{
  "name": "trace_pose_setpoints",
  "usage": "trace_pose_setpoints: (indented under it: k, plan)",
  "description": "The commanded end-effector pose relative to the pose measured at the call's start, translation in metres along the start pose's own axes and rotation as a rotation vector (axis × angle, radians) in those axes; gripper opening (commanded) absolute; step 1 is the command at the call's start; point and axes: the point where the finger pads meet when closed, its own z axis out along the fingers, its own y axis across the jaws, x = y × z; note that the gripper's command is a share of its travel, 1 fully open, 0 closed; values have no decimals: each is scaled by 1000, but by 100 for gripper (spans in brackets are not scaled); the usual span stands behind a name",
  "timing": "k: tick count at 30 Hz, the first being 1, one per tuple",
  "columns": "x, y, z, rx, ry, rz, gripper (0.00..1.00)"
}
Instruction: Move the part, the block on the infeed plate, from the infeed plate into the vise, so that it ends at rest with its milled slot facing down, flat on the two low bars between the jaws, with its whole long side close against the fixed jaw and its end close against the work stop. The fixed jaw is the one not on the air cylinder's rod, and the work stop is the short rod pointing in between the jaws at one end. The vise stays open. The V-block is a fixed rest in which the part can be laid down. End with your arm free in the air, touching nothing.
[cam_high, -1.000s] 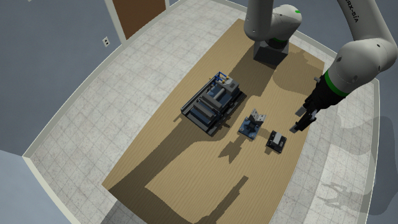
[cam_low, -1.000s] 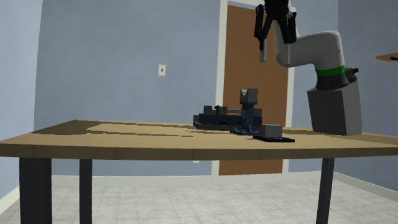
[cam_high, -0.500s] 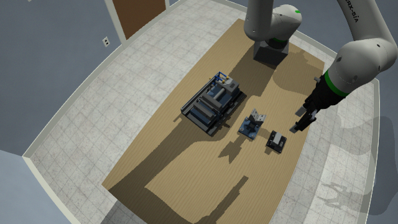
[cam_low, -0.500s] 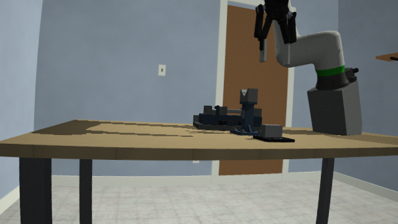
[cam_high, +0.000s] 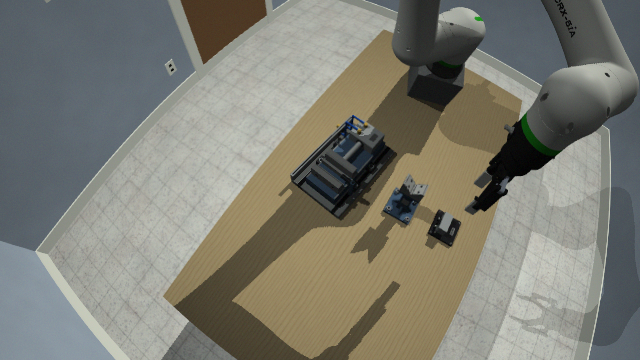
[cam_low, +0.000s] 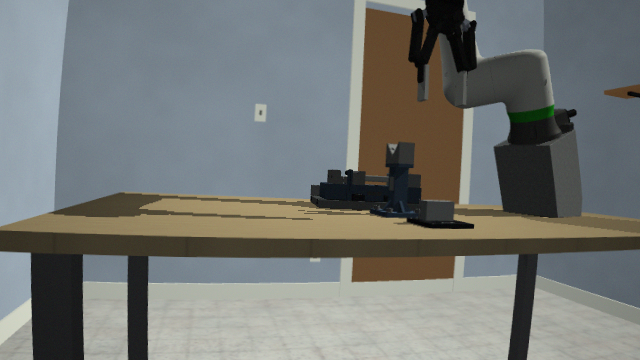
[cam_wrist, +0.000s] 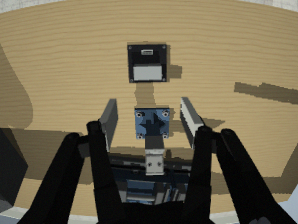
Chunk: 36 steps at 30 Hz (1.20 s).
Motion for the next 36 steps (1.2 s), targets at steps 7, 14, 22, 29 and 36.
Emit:
trace_pose_setpoints:
  k: [7, 14, 22, 29, 36]
  plan:
    - [0, 0, 5, 0, 0, 0, 51]
    - [0, 0, 13, 0, 0, 0, 51]
    - [0, 0, 22, 0, 0, 0, 51]
    - [0, 0, 34, 0, 0, 0, 51]
    - [0, 0, 50, 0, 0, 0, 51]
